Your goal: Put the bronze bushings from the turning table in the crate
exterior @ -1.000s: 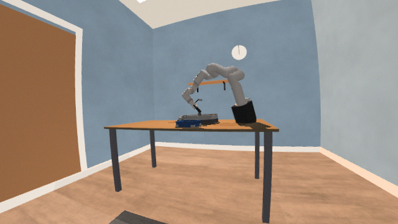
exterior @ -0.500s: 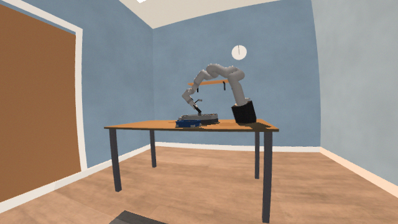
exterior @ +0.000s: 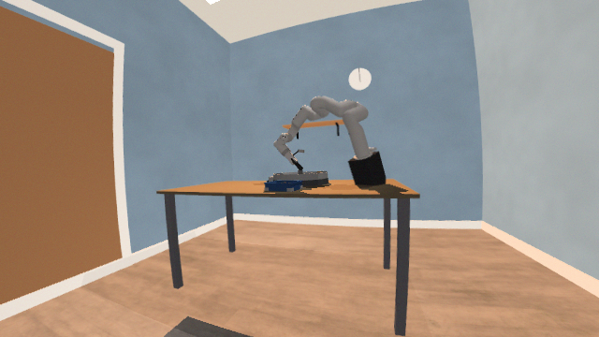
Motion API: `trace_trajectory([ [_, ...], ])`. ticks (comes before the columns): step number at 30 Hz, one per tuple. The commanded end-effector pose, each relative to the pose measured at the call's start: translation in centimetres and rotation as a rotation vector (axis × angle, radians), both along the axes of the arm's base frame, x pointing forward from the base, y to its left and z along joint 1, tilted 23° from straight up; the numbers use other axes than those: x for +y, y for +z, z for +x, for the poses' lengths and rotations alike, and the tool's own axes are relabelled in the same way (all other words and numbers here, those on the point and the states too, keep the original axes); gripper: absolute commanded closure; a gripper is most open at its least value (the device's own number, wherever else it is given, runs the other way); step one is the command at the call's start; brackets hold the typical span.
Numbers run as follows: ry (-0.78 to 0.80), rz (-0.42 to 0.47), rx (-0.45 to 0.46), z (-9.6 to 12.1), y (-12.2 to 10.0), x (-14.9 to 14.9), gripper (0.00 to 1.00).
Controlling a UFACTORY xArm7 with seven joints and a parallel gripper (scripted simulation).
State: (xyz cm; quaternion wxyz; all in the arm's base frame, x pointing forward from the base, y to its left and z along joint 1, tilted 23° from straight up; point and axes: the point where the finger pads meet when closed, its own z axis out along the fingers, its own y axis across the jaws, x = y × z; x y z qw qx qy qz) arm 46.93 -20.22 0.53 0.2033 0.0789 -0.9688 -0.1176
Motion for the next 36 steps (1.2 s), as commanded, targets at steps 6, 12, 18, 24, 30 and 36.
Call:
trace_trajectory([
  [6, -0.002, -0.002, -0.003, 0.17, -0.08, -0.07, 1.00],
  [12, -0.002, -0.002, -0.003, 0.21, -0.21, -0.03, 1.00],
  [18, -0.002, -0.002, -0.003, 0.22, -0.23, -0.03, 1.00],
  [24, -0.002, -0.002, -0.003, 0.22, -0.23, -0.03, 1.00],
  [30, -0.002, -0.002, -0.003, 0.22, -0.23, -0.03, 0.89],
  [36, -0.002, -0.002, -0.003, 0.22, -0.23, -0.03, 0.89],
])
